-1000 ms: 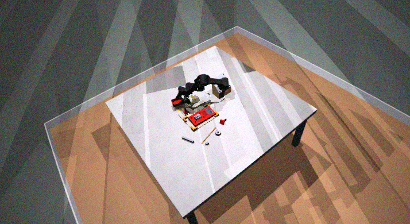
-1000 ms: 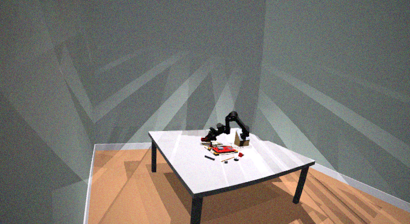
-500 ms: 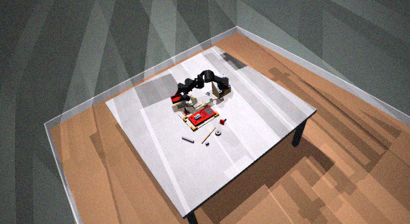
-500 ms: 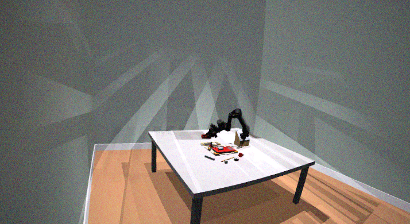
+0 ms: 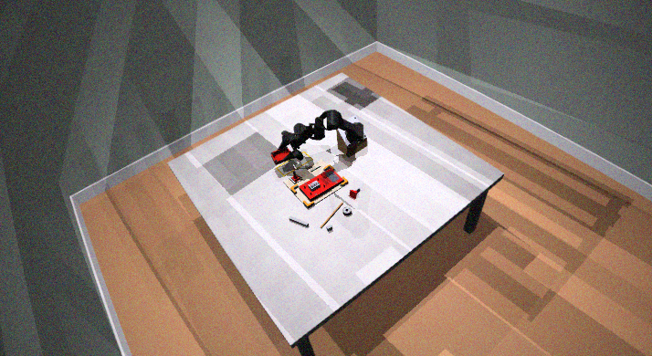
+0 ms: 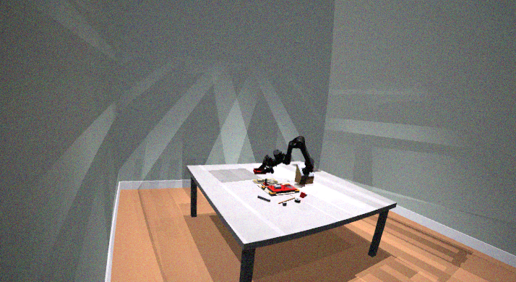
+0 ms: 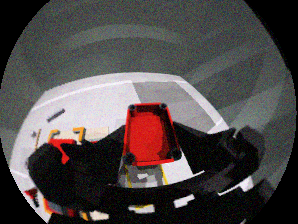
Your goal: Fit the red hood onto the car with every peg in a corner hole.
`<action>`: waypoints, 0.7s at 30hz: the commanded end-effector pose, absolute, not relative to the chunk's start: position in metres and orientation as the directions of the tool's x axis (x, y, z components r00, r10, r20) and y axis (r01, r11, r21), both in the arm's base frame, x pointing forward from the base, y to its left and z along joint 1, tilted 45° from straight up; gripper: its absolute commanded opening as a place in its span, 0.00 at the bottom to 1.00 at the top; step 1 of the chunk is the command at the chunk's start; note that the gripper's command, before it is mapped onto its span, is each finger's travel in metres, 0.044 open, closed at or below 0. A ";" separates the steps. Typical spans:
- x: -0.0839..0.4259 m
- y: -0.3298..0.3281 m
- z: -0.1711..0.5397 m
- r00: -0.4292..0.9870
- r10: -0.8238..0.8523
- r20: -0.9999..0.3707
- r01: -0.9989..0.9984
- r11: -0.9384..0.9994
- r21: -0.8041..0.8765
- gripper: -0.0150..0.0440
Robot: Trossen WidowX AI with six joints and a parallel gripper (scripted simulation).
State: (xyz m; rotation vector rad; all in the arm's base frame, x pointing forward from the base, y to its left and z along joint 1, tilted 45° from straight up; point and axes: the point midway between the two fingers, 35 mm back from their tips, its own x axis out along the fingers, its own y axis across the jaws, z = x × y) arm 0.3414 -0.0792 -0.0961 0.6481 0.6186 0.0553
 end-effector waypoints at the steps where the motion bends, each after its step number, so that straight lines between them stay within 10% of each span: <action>1: 0.342 -0.079 -0.096 0.819 0.237 -0.522 0.091 0.845 0.528 0.25; 21: 0.342 -0.078 -0.097 0.819 0.237 -0.522 -0.141 0.966 0.218 0.25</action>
